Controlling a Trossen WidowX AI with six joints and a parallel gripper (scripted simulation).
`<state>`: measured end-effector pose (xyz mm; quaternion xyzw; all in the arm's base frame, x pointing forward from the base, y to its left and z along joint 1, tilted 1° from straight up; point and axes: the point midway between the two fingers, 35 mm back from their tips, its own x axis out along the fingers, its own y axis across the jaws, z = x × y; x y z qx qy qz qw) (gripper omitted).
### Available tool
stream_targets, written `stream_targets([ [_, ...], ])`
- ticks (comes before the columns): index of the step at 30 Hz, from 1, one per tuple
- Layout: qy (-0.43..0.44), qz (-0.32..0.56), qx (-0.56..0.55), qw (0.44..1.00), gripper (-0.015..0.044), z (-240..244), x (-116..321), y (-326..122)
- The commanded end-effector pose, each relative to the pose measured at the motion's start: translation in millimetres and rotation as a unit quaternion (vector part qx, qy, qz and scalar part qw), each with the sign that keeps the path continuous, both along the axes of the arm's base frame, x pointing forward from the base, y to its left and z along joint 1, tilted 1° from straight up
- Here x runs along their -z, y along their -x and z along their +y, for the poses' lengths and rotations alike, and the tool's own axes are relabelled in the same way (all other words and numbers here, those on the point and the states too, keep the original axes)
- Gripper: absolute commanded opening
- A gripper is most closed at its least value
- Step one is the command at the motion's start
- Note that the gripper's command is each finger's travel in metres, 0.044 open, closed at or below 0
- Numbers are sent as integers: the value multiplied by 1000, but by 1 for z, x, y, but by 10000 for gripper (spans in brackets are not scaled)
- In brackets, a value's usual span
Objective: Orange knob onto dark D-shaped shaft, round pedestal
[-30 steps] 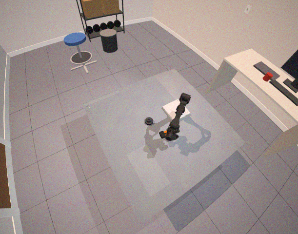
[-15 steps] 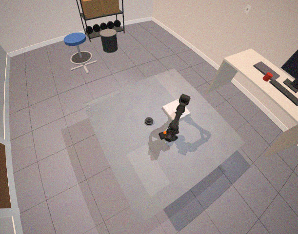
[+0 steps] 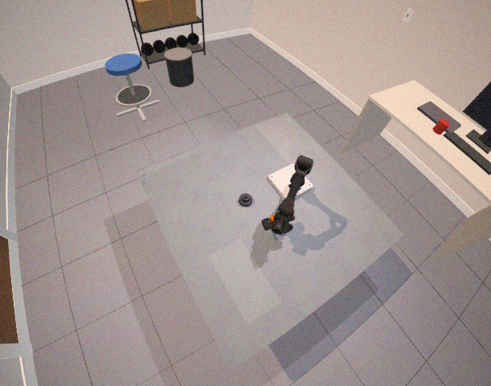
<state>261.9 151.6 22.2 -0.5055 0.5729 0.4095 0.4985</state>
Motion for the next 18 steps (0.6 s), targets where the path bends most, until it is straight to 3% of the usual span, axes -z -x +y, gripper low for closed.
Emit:
stream_targets([
  [1, 2, 0, -2, 1000, 240, -1, 1, 0],
  [11, 2, 0, -2, 1000, 180, -1, 1, 0],
  [18, -21, -3, -1, 1000, 180, -3, -2, 0],
])
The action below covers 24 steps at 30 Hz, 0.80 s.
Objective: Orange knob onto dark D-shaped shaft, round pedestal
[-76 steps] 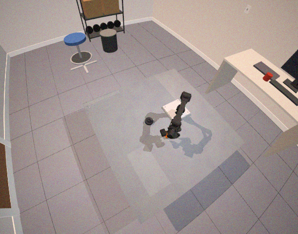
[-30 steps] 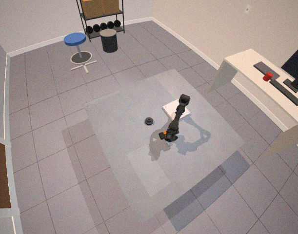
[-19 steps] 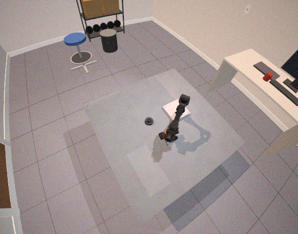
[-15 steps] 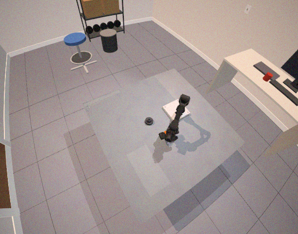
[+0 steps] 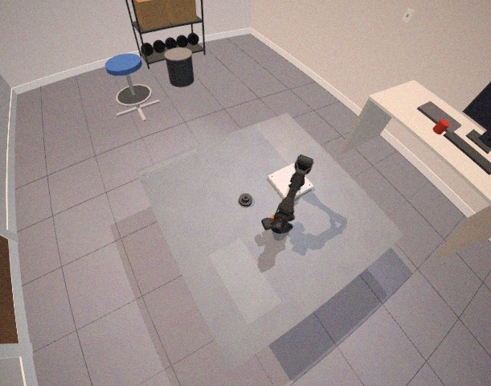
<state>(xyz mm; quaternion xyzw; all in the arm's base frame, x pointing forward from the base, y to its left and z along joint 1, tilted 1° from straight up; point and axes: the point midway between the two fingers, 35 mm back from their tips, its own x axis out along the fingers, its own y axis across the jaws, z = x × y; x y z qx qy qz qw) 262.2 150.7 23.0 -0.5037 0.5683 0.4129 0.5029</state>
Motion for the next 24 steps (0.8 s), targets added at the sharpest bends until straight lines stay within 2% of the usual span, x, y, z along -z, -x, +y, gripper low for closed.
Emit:
stream_targets([
  [1, -24, -2, 0, 1000, 180, -3, -1, 1],
  [24, -219, -32, -8, 975, 180, -26, -14, 4],
])
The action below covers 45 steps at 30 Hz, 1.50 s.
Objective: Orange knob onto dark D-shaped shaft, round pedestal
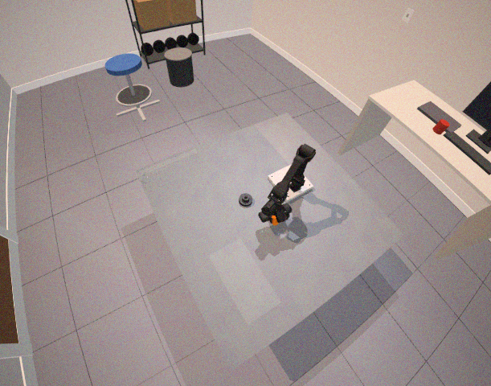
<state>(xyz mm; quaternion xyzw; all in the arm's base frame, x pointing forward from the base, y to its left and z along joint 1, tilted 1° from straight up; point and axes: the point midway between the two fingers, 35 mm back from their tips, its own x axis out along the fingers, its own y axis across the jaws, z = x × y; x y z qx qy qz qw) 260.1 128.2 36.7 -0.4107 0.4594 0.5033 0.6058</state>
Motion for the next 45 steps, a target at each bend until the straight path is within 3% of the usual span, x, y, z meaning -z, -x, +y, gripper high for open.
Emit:
stream_targets([
  [1, -33, -5, -3, 999, 180, -4, -1, 2],
  [40, -355, -53, -15, 933, 180, -48, 2, 9],
  [45, -338, -51, -14, 940, 180, -49, 1, 9],
])
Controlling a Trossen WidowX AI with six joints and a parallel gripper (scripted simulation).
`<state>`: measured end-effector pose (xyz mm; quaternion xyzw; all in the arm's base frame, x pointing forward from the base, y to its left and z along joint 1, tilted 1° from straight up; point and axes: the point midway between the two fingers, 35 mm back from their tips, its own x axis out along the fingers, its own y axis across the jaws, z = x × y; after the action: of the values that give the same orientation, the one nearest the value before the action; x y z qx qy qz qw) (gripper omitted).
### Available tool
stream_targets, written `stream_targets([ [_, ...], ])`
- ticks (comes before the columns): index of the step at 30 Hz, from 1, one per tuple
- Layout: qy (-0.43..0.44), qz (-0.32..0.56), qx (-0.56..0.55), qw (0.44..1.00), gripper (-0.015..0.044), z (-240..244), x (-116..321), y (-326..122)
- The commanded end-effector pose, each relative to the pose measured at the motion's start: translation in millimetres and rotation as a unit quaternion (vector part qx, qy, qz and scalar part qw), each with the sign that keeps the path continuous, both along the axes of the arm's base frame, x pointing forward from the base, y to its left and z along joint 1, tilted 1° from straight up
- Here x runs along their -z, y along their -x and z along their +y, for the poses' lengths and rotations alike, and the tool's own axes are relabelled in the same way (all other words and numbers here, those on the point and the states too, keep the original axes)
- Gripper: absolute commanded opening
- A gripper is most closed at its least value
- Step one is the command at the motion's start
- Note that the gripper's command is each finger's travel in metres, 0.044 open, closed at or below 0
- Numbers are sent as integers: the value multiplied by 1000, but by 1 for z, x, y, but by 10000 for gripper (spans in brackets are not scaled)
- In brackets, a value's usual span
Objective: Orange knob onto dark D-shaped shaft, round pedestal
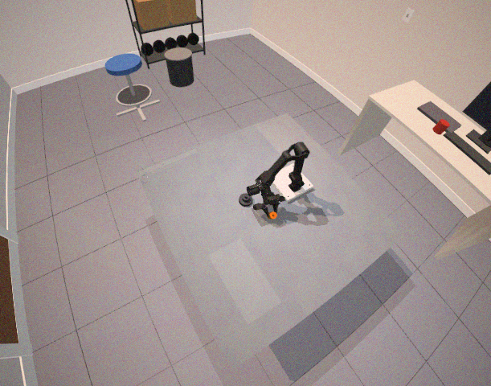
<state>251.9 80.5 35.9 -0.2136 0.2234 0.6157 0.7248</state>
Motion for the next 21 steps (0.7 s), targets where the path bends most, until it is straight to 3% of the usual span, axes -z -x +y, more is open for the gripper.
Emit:
stream_targets([
  [1, 1, 1, 0, 1000, 180, -2, 0, 1],
  [3, 2, 1, 0, 1000, 180, -3, 0, 2],
  [6, 0, 1, 0, 1000, 259, -1, 0, 1],
  [21, 0, 1, 0, 1000, 260, -1, 0, 1],
])
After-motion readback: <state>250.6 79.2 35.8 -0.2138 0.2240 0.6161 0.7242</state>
